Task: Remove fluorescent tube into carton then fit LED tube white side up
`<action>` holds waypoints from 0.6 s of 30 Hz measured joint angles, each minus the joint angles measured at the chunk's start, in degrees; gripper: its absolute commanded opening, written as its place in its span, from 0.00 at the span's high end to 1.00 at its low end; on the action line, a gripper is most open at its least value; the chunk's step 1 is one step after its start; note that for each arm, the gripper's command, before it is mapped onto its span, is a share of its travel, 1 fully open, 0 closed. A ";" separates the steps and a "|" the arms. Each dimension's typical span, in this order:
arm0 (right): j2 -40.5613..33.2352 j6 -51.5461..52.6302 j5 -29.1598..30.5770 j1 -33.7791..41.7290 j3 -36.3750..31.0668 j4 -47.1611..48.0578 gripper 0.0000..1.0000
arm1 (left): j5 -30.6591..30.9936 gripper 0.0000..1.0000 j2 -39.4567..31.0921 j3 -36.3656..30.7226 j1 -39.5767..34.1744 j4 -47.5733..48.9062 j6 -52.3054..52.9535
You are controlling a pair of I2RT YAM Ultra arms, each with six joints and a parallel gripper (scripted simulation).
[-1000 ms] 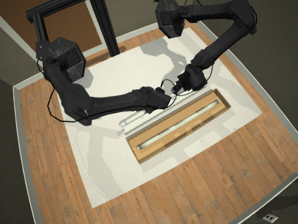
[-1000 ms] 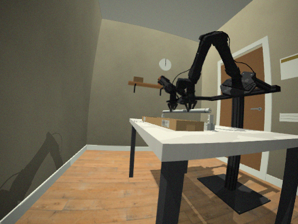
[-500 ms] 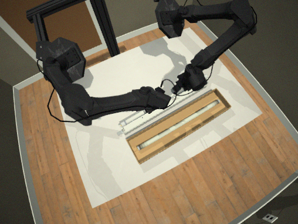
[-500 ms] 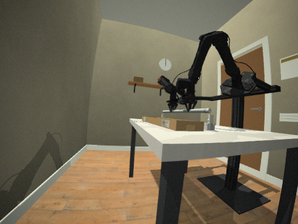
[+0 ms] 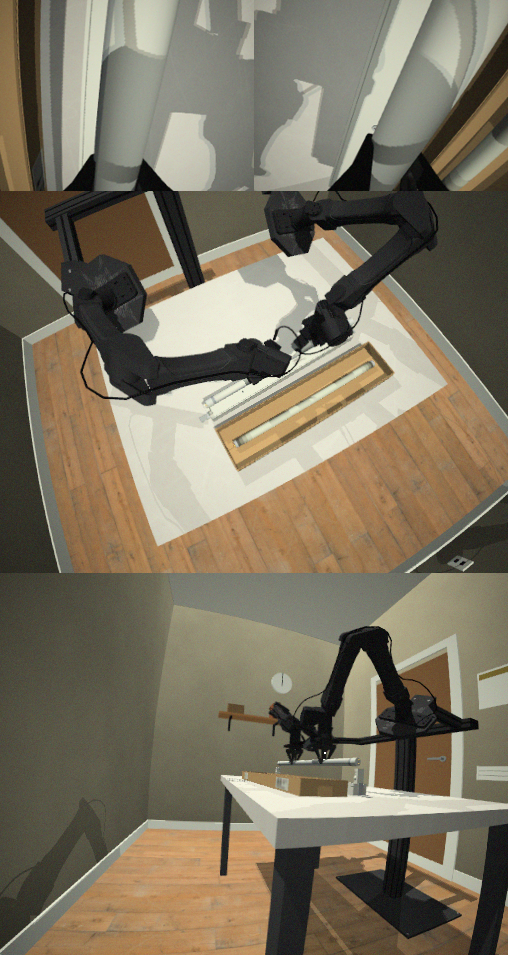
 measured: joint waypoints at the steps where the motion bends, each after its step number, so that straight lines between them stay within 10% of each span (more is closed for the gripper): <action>1: 0.00 -0.04 0.00 0.00 0.00 -0.02 0.89 | 0.00 0.89 0.13 -0.02 0.02 0.04 -0.02; 18: 0.22 -0.48 -0.13 -0.31 0.00 0.52 0.89 | 0.11 0.89 0.52 0.00 0.31 0.76 0.37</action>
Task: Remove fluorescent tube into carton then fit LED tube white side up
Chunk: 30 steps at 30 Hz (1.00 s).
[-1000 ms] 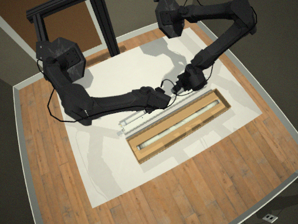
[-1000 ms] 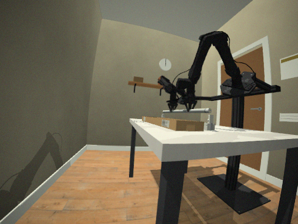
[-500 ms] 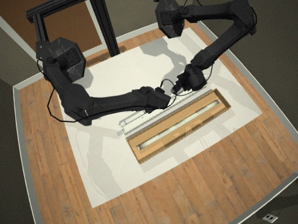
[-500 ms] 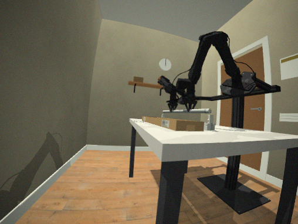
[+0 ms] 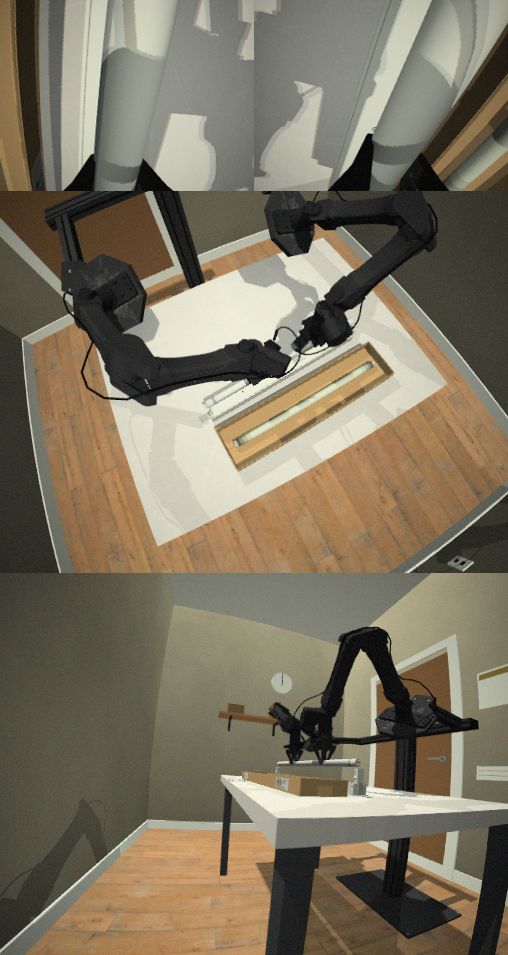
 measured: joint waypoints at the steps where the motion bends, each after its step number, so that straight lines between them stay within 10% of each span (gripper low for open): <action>1: 0.09 -0.04 -0.02 -0.07 0.00 0.13 0.89 | 0.07 0.89 0.11 0.00 0.07 0.11 0.04; 30: 0.87 -1.27 -0.22 -0.83 0.00 1.88 0.89 | 0.81 0.89 1.51 0.26 1.16 1.81 1.09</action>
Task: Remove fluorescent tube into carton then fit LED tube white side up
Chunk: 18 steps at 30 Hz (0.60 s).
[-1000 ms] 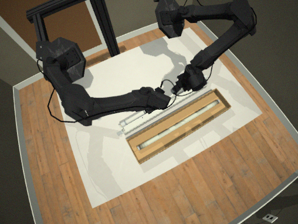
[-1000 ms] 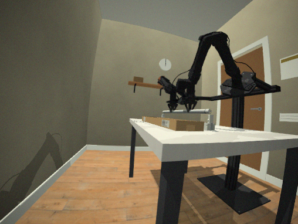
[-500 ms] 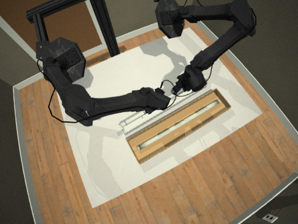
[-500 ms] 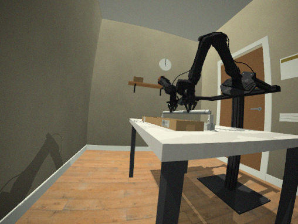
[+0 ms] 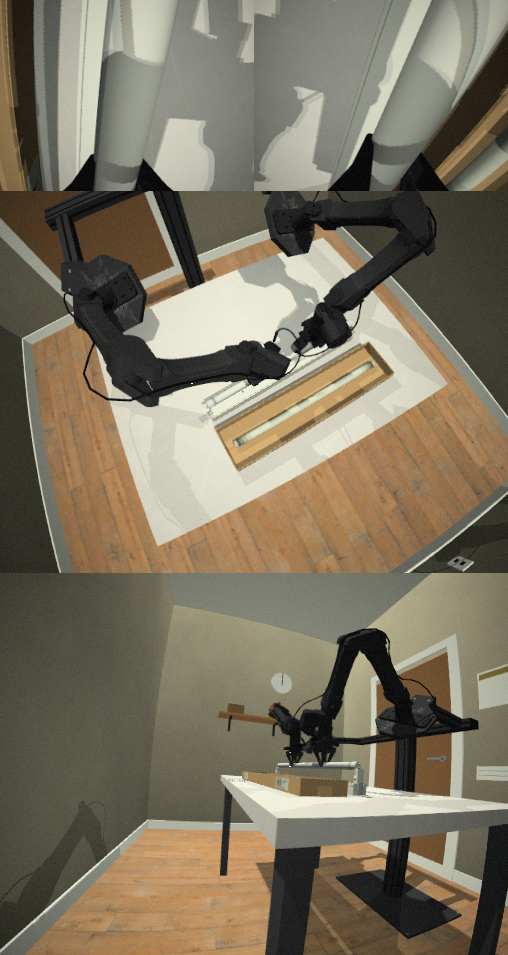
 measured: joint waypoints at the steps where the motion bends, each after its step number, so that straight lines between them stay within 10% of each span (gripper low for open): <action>1: 0.07 0.00 0.02 -0.04 0.00 0.09 0.89 | 0.02 0.89 -0.04 0.00 0.00 0.02 0.09; 18: 0.39 -0.92 -0.09 -0.52 0.24 0.94 0.89 | 0.26 0.89 0.92 0.20 0.55 1.53 0.74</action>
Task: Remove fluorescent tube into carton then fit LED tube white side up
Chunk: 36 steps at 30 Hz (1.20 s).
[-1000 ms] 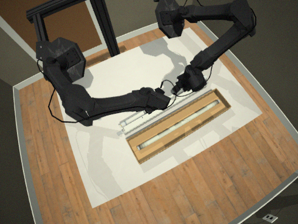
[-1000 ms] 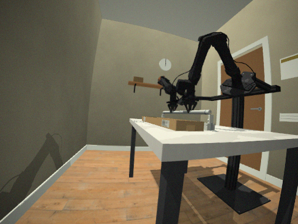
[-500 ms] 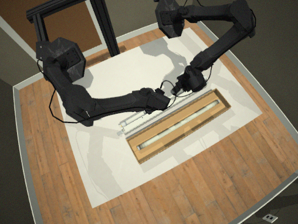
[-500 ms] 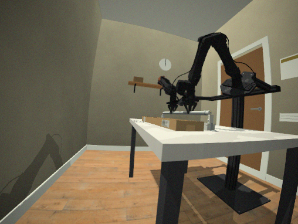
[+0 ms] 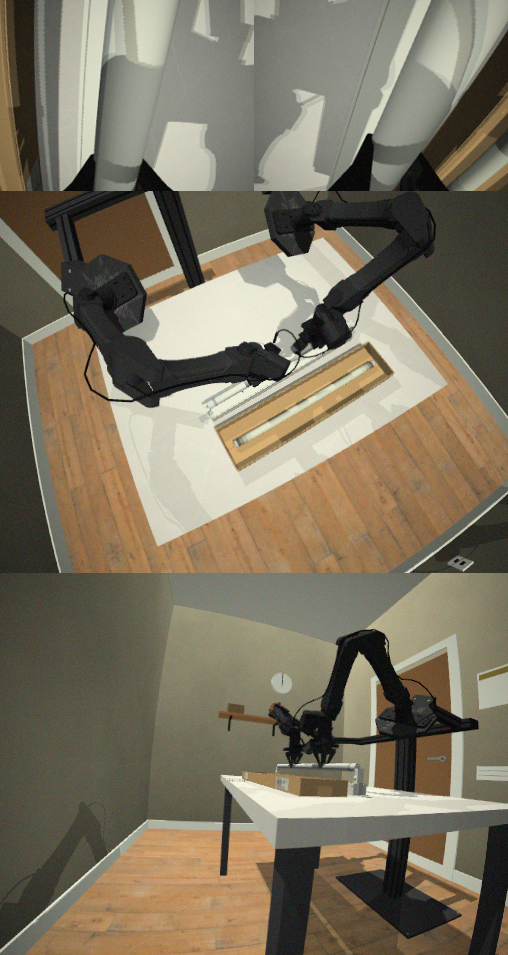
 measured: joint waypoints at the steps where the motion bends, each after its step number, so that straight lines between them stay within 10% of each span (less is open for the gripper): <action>1: 0.04 -0.07 0.02 -0.09 0.00 0.17 0.89 | 0.07 0.89 -0.04 0.00 0.02 0.04 0.04; 36: 1.16 -1.42 -0.22 -0.98 0.15 2.14 0.89 | 0.61 0.89 1.77 0.39 1.18 1.99 1.22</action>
